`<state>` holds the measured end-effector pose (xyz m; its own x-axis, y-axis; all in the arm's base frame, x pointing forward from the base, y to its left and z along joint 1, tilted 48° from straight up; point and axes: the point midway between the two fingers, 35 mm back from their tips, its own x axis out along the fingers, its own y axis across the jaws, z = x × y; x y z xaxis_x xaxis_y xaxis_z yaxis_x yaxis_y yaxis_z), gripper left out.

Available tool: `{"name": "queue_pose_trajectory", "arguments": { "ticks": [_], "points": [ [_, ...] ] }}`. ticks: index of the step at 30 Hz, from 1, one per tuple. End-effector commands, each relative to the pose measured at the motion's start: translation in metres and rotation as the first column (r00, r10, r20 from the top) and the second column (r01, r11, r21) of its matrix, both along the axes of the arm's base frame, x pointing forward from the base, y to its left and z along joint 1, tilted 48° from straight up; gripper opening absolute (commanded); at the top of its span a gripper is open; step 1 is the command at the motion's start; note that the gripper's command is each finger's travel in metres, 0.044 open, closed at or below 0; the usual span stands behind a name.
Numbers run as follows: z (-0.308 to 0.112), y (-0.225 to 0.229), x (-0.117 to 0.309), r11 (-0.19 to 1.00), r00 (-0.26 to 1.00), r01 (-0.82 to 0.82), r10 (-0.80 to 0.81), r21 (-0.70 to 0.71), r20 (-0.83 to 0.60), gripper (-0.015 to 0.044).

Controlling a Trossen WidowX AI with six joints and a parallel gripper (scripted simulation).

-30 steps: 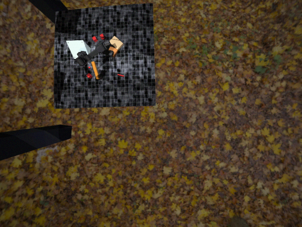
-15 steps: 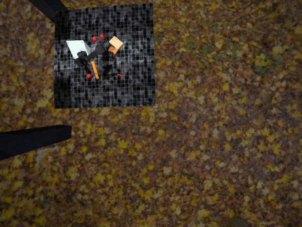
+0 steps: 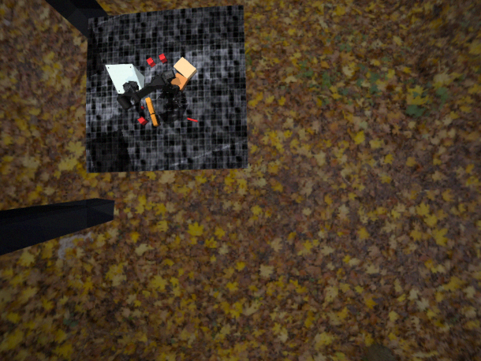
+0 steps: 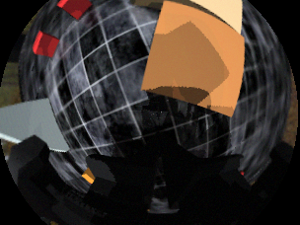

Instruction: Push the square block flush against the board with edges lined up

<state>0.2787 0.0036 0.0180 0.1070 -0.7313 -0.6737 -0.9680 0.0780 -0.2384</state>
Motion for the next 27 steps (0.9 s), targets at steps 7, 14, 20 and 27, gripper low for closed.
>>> {"name": "queue_pose_trajectory", "arguments": {
  "ticks": [7, 14, 20, 27],
  "points": [
    [0.030, 0.028, -0.005, 1.000, 1.000, 0.000, 0.000, -0.003, -0.004, 0.0000],
    [0.038, 0.037, -0.007, 1.000, 1.000, 0.004, -0.004, -0.005, 0.000, 0.0000],
    [0.021, 0.052, -0.011, 0.993, 0.986, 0.116, -0.118, 0.022, 0.122, 0.0000],
    [0.014, 0.054, -0.011, 0.989, 0.977, 0.145, -0.148, 0.031, 0.154, 0.0000]
  ]
}}
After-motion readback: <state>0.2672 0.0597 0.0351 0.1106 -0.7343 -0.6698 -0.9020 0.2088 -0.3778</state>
